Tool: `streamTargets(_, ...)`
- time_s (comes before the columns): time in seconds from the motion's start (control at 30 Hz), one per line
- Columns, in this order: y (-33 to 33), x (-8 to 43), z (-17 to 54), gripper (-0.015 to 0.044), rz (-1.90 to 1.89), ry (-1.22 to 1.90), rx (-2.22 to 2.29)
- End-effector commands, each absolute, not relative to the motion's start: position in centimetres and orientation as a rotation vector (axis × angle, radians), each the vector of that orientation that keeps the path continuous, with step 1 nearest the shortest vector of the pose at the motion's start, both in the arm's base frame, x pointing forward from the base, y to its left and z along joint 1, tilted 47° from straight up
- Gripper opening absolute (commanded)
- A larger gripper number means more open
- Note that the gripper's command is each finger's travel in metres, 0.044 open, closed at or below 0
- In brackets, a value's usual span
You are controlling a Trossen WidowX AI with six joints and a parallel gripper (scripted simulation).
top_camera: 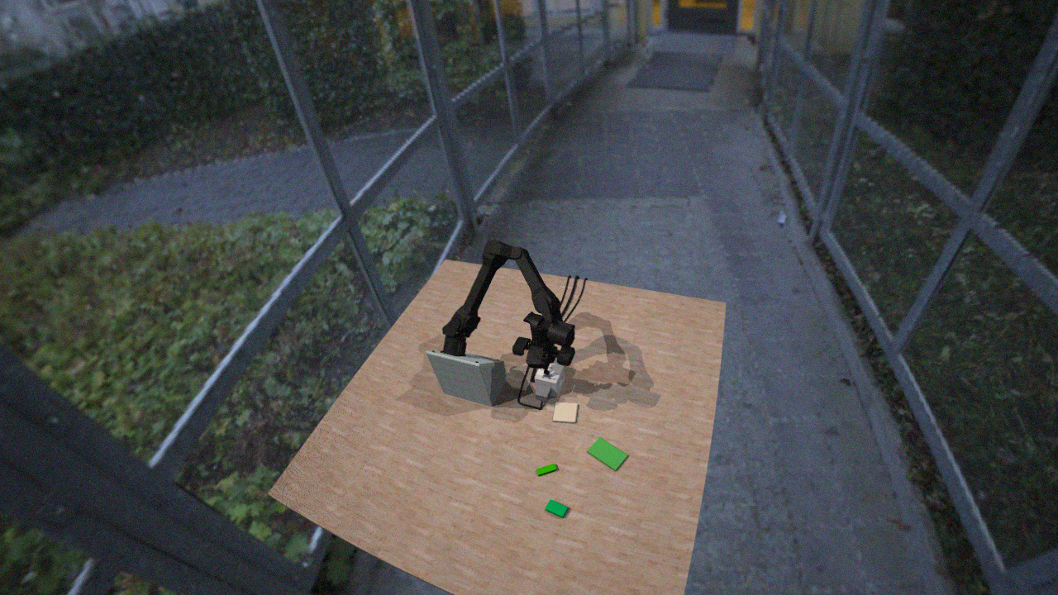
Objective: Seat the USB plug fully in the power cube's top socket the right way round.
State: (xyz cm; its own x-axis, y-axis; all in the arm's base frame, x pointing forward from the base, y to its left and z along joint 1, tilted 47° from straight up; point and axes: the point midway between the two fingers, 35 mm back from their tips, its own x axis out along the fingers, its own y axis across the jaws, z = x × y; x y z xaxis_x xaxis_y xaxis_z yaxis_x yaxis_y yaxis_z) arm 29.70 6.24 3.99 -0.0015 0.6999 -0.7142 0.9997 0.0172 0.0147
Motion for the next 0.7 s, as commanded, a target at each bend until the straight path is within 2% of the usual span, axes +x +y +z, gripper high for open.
streamTargets(0.0,6.26,29.69,3.88,0.0000,-0.720,1.755,1.737)
streamTargets(0.67,6.44,29.69,3.71,0.0000,-0.720,1.755,1.737)
